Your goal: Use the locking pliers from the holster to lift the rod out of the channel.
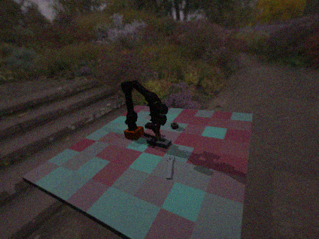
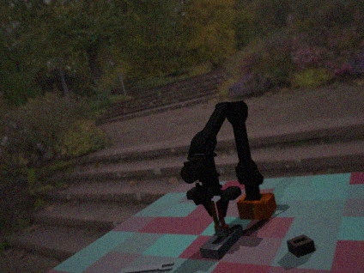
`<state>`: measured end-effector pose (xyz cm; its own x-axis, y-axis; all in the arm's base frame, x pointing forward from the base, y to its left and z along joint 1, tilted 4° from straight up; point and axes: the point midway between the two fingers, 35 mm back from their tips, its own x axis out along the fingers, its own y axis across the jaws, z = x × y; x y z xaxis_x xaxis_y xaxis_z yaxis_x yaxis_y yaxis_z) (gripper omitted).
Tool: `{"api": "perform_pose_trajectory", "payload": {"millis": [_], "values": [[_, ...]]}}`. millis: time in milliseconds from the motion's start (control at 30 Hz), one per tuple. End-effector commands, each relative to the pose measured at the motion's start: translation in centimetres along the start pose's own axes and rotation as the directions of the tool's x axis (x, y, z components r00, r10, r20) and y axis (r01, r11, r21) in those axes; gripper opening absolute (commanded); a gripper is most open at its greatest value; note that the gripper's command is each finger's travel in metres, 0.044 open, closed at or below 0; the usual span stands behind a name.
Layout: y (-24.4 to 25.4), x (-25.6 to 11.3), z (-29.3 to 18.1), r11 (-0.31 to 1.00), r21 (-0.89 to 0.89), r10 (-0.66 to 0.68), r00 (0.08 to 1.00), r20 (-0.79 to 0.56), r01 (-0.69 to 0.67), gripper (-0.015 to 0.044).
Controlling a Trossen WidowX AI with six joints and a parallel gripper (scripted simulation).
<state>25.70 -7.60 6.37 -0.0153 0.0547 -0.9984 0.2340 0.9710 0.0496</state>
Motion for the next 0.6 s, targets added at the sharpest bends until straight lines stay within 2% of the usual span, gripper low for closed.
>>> {"api": "perform_pose_trajectory", "payload": {"millis": [0, 333, 467, 567], "values": [[0.11, 0.02, -0.01, 1.0, 0.007, 0.004, 1.0, 0.0, -0.004, 0.0227], [0.11, 0.02, -0.01, 1.0, 0.007, 0.004, 1.0, 0.0, -0.004, 0.0227], [0.11, 0.02, -0.01, 1.0, 0.007, 0.004, 1.0, 0.0, -0.004, 0.0122], [0.11, 0.02, -0.01, 1.0, 0.007, 0.004, 1.0, 0.0, -0.004, 0.0107]]}}
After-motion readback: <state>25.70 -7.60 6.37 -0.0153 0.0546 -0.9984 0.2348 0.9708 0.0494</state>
